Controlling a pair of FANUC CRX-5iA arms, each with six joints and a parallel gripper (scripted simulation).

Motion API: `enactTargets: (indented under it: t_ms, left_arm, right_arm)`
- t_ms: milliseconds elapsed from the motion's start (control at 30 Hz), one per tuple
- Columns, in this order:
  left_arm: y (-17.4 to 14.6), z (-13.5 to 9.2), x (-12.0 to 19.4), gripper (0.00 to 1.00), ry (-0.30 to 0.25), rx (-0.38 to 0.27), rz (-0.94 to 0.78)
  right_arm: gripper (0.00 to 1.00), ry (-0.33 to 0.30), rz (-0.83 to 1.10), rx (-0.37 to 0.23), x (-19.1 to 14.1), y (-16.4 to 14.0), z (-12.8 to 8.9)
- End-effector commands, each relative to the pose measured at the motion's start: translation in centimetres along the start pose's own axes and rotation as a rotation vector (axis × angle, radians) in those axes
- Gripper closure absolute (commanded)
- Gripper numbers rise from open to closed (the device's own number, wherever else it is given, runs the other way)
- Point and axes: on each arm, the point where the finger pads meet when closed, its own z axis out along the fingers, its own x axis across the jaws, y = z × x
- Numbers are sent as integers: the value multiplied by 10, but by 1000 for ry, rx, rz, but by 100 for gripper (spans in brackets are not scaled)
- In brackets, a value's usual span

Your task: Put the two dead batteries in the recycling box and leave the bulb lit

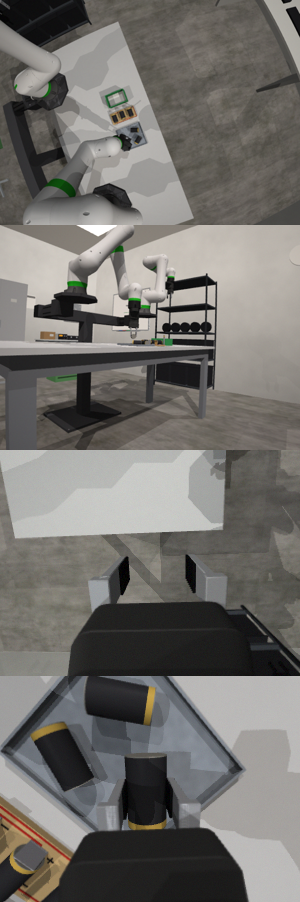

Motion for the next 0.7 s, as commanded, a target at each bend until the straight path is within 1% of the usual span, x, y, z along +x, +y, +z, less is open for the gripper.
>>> enactTargets:
  t_ms: [0, 67, 133, 200, 300, 367, 433, 667]
  left_arm:
    - [0, -1, 0, 0, 0, -2, 0]
    - [0, -1, 0, 0, 0, -2, 0]
    - [0, -1, 0, 0, 0, -2, 0]
    - [0, -1, 0, 0, 0, -2, 0]
    - [0, -1, 0, 0, 0, -2, 0]
    - [0, -1, 0, 0, 0, -2, 0]
    - [0, -1, 0, 0, 0, -2, 0]
    - [0, -1, 0, 0, 0, -2, 0]
  right_arm:
    - [43, -1, 0, -1, -1, 0, -1]
    - [43, -1, 0, -1, -1, 0, -1]
    - [43, -1, 0, -1, -1, 0, -9]
    - [43, -1, 0, -1, -1, 0, -28]
    - [43, -1, 0, -1, -1, 0, -63]
    - [43, -1, 0, -1, -1, 0, -77]
    - [43, -1, 0, -1, -1, 0, -80]
    - [43, -1, 8, -1, -1, 0, -80]
